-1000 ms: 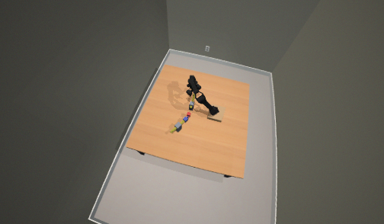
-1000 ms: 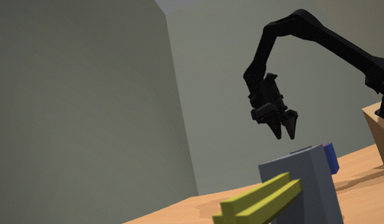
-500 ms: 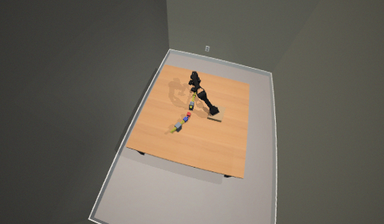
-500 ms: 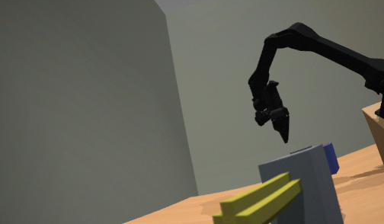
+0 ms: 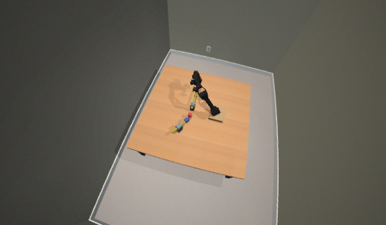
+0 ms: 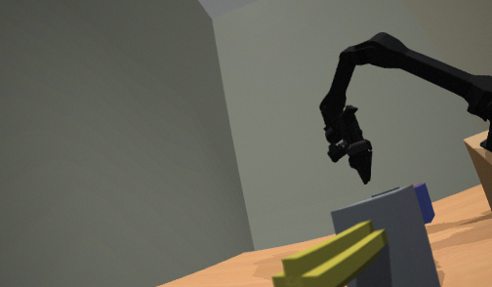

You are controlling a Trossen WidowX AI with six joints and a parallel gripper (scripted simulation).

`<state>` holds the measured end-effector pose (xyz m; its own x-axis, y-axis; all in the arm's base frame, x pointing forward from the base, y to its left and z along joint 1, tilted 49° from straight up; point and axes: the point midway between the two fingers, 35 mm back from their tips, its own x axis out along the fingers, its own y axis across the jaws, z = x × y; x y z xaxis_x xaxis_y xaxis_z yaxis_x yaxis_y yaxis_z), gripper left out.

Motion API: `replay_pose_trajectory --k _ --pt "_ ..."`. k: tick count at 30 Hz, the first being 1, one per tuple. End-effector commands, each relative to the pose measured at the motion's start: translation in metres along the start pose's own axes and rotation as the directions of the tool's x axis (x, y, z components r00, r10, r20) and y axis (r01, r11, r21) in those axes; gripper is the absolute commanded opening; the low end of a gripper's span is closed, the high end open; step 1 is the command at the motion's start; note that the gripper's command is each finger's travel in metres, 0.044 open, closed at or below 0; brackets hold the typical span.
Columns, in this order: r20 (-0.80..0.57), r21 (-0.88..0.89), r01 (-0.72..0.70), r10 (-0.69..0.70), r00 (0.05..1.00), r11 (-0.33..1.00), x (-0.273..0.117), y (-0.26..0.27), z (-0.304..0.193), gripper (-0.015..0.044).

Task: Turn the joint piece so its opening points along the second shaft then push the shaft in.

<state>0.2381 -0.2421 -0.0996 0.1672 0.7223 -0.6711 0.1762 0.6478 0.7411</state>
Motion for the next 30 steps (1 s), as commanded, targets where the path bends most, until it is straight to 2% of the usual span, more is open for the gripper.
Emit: replay_pose_trajectory --k 1,8,15,30 --pt "-0.001 0.119 0.005 -0.004 1.0 0.993 0.005 -0.001 0.001 0.044" --pt "0.0 0.351 0.004 -0.004 1.0 0.936 0.016 -0.002 0.001 0.044" --pt "0.0 0.563 0.003 -0.004 1.0 0.827 0.027 -0.002 0.002 0.044" --pt "0.001 0.896 0.001 -0.003 1.0 0.445 0.049 -0.002 0.002 0.044"
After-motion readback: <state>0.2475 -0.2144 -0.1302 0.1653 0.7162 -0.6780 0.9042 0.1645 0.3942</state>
